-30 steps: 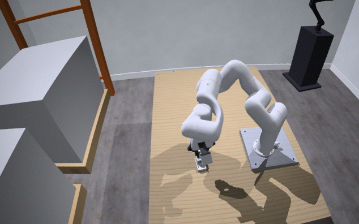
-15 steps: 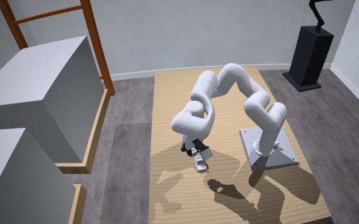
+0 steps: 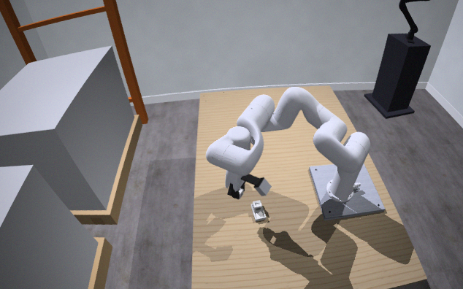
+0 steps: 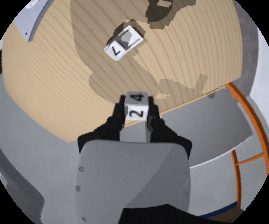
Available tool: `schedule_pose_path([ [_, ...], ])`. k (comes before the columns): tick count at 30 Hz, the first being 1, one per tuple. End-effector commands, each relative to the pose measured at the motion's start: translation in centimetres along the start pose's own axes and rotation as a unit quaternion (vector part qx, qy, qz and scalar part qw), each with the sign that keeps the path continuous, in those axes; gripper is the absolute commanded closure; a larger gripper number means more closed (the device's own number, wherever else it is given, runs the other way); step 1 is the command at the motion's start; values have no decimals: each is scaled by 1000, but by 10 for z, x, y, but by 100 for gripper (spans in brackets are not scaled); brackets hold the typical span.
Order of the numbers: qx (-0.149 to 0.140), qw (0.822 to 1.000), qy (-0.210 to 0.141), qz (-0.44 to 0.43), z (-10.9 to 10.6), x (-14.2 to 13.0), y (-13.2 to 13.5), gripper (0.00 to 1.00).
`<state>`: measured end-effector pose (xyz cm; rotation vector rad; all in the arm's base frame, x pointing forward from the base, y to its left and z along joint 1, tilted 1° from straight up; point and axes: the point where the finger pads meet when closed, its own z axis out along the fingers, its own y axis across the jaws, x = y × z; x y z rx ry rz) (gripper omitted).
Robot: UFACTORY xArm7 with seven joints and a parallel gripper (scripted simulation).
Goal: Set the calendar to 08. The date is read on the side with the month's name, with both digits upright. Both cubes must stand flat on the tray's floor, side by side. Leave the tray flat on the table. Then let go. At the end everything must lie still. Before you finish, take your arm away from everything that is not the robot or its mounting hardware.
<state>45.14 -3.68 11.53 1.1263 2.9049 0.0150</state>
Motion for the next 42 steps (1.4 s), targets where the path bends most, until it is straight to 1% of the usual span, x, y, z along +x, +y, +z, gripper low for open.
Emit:
schedule_pose_path([
  [1,3,998,8,-55,0,-10,1,71],
  [2,3,998,8,-68,0,-12,0,71],
  [4,5,992,10,-123,3,-22,-2,71],
  [7,6,989,11,-151,5,-27,-3,71],
  [9,8,981,14,-193,8,-34,-6,71],
  [10,8,981,14,-195,8,-35,-6,71],
  [13,11,969,18,-244,12,-43,-9,71],
  [16,12,962,21,-272,14,-47,-12,71],
  [22,13,959,22,-282,15,-49,-12,71],
  [36,13,959,22,-283,15,-49,-12,71],
  [42,13,959,22,-283,22,-49,-13,71],
])
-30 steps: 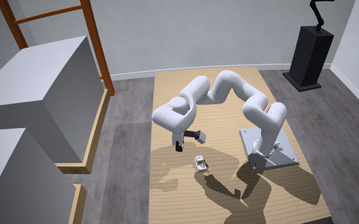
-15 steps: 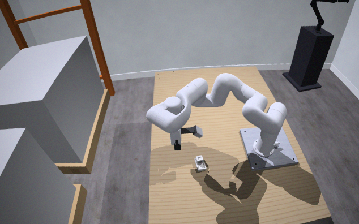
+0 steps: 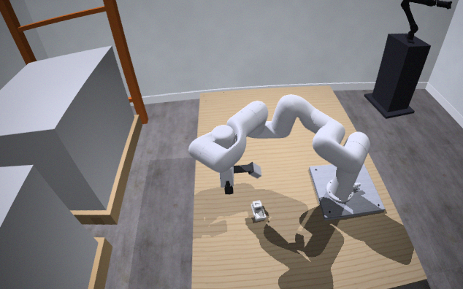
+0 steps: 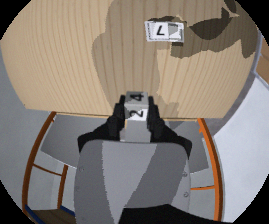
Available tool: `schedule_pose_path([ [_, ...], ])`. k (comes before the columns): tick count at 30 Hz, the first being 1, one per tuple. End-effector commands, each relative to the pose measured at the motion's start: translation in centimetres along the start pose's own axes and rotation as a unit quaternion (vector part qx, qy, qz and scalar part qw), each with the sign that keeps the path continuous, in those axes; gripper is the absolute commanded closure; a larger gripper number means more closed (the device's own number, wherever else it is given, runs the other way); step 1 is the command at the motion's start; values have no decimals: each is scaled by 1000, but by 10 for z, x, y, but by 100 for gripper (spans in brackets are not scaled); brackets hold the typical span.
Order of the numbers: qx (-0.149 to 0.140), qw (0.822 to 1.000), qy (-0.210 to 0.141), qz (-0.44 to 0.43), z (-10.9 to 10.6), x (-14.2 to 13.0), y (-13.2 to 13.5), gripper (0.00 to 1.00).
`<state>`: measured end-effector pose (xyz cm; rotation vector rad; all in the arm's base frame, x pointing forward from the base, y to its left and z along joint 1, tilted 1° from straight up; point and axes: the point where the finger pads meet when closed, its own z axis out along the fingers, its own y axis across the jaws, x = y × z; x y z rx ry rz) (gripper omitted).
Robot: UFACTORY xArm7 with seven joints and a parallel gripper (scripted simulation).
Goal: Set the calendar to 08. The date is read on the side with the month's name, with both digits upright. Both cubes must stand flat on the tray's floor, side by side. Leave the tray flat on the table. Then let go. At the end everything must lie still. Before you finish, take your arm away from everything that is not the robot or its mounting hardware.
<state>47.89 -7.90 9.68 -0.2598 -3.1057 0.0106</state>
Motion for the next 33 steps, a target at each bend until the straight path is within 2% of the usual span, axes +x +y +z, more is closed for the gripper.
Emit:
schedule_pose_path([
  [1,0,1000,-1,0,6,-1,0,71],
  [8,0,1000,-1,0,33,-1,0,71],
  [10,0,1000,-1,0,33,-1,0,71],
  [21,0,1000,-1,0,82,-1,0,71],
  [25,0,1000,-1,0,90,-1,0,71],
  [33,0,1000,-1,0,92,-1,0,71],
])
